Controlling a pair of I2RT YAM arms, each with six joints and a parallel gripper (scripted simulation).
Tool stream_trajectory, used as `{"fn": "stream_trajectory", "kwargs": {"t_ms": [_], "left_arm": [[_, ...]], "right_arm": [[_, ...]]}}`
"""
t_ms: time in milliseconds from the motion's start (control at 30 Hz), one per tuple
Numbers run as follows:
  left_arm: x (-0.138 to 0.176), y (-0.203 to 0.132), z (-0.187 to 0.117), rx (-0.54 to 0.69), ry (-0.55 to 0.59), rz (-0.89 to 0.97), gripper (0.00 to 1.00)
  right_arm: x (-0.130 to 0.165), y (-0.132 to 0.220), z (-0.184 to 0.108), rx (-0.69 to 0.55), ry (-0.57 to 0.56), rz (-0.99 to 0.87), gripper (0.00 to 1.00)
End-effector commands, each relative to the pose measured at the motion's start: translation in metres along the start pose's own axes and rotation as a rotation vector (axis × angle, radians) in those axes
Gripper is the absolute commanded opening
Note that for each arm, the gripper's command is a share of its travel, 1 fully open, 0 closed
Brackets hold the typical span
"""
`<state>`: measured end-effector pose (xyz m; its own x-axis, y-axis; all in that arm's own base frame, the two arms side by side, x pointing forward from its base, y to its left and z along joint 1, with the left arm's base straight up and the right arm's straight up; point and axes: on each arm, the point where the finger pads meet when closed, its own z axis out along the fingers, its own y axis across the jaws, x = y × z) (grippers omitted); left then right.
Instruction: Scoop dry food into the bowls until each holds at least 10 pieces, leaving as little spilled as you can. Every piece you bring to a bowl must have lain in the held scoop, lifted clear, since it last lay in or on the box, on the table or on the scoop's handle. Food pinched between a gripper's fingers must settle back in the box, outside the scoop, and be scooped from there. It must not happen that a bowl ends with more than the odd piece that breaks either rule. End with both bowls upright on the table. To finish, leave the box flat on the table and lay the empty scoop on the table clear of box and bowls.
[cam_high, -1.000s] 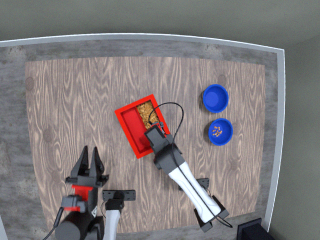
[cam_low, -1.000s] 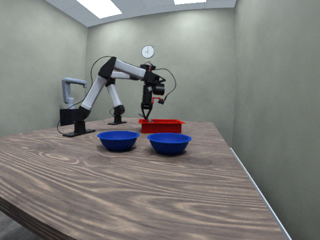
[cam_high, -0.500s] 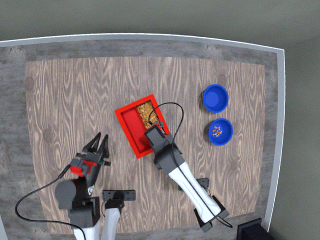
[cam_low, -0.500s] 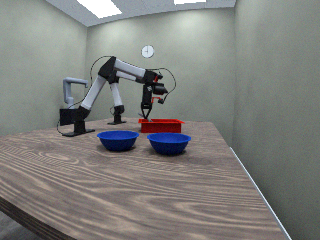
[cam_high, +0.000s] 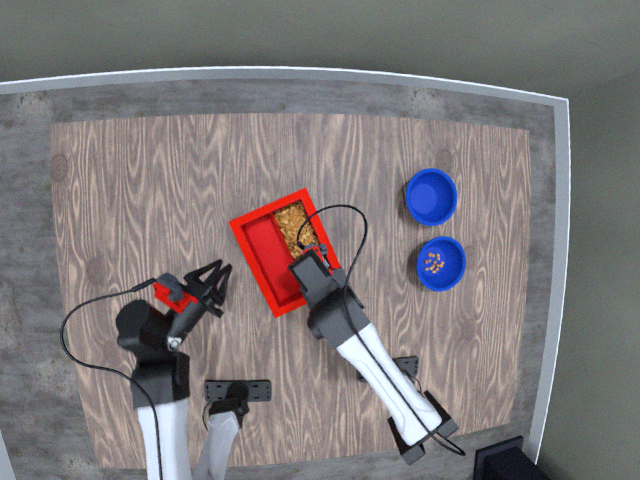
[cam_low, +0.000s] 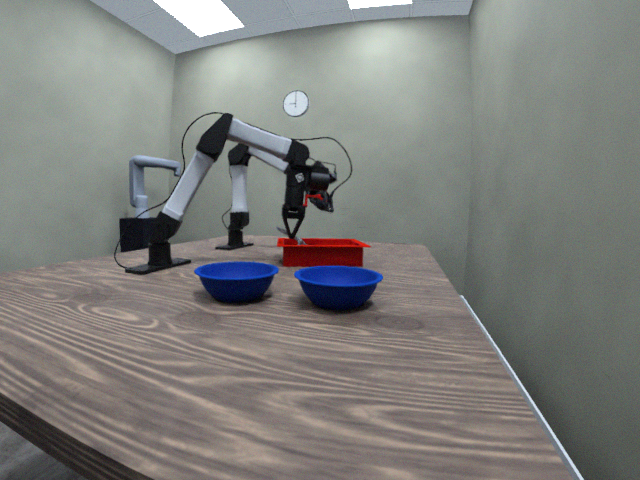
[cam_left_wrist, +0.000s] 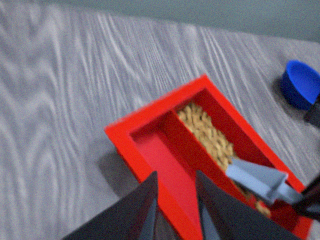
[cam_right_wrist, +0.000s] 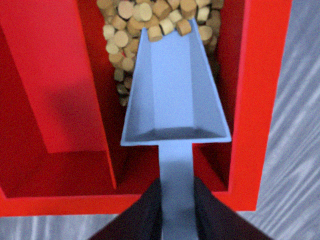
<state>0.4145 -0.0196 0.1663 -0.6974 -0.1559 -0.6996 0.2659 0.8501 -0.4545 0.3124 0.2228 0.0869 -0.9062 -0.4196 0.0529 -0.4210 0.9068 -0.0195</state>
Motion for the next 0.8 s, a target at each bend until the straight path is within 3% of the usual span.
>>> {"fn": "stream_trajectory", "kwargs": {"t_ms": [0, 133, 200, 500, 767], "left_arm": [[0.016, -0.006, 0.002, 0.146, 0.08, -0.084, 0.27], [0.042, 0.0, 0.008, 0.271, 0.152, -0.238, 0.27], [0.042, 0.0, 0.008, 0.271, 0.152, -0.238, 0.27], [0.073, 0.015, 0.008, 0.541, 0.198, -0.614, 0.27], [0.084, 0.027, 0.008, 0.6, 0.193, -0.743, 0.27]], "right_arm": [[-0.003, 0.001, -0.028, -0.029, -0.062, -0.001, 0.0], [-0.003, 0.001, -0.028, -0.029, -0.062, -0.001, 0.0], [-0.003, 0.001, -0.028, -0.029, -0.062, -0.001, 0.0], [-0.003, 0.001, -0.028, -0.029, -0.062, -0.001, 0.0], [-0.003, 0.001, -0.028, -0.029, -0.062, -0.001, 0.0]]}}
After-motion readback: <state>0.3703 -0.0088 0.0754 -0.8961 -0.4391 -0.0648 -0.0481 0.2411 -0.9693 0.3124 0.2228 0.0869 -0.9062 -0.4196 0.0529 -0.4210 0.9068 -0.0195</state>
